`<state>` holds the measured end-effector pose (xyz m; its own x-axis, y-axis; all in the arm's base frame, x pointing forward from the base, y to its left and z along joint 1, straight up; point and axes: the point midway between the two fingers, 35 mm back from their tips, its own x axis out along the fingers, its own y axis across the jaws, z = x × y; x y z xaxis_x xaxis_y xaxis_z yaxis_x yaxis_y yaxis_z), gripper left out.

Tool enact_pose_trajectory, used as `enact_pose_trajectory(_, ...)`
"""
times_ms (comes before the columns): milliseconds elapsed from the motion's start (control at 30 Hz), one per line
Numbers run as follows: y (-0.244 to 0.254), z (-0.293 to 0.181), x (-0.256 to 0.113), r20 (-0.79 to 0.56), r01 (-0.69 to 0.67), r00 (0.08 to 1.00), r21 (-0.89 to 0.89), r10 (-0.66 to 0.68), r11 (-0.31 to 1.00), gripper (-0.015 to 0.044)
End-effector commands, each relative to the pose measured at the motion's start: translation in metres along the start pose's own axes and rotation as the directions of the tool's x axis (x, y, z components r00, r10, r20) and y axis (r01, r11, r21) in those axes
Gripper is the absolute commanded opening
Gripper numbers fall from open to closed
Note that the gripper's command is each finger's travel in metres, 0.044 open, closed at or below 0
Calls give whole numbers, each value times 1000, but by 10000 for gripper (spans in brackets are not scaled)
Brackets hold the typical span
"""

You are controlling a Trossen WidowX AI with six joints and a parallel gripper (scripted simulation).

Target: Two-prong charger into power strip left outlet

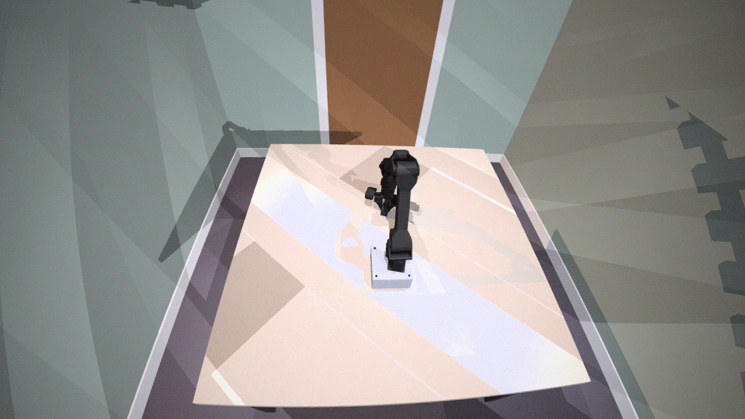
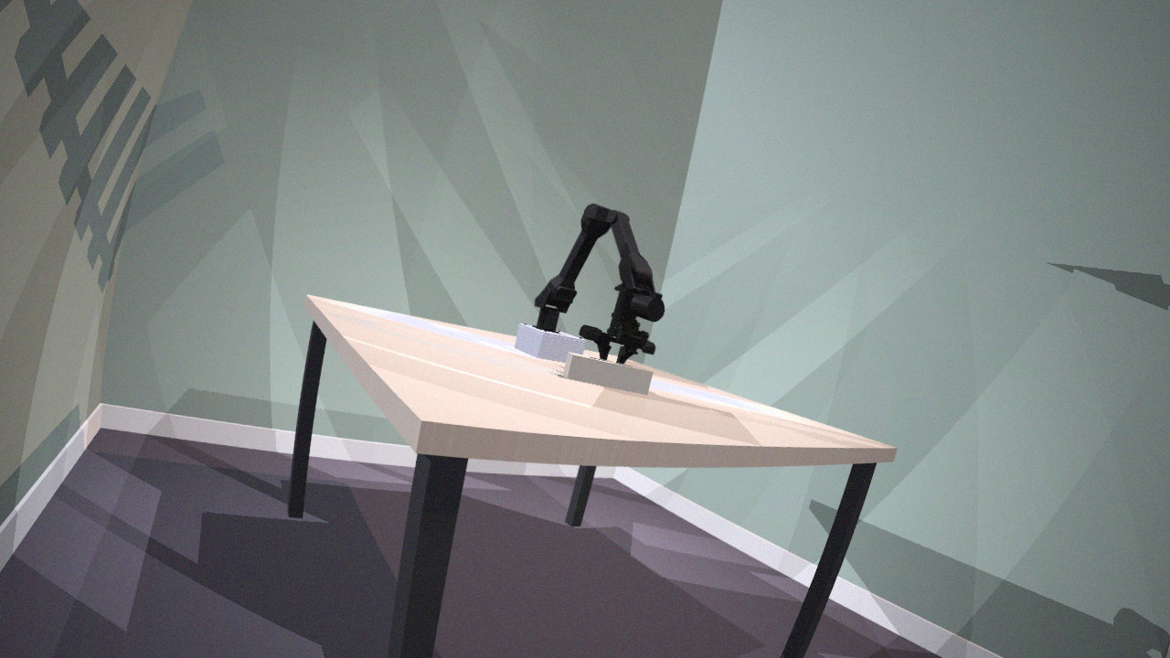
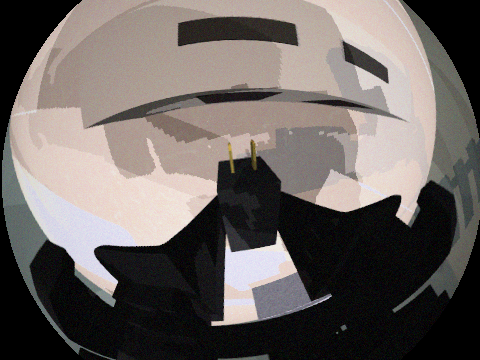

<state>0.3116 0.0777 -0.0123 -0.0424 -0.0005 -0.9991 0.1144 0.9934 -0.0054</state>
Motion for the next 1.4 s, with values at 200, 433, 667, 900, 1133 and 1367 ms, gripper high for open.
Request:
enact_pose_trajectory(200, 1, 12, 0, -1, -5, 1000, 26, 5, 1000, 0)
enact_pose_trajectory(433, 2, 13, 0, -1, -5, 1000, 28, 5, 1000, 0)
enact_pose_trajectory(667, 2, 13, 0, -1, -5, 1000, 28, 5, 1000, 0)
enact_pose_trajectory(900, 2, 14, 0, -1, -5, 1000, 28, 5, 1000, 0)
enact_pose_trajectory(1133, 2, 17, 0, -1, -5, 1000, 28, 5, 1000, 0)
enact_pose_trajectory(1367, 2, 18, 0, -1, -5, 1000, 28, 5, 1000, 0)
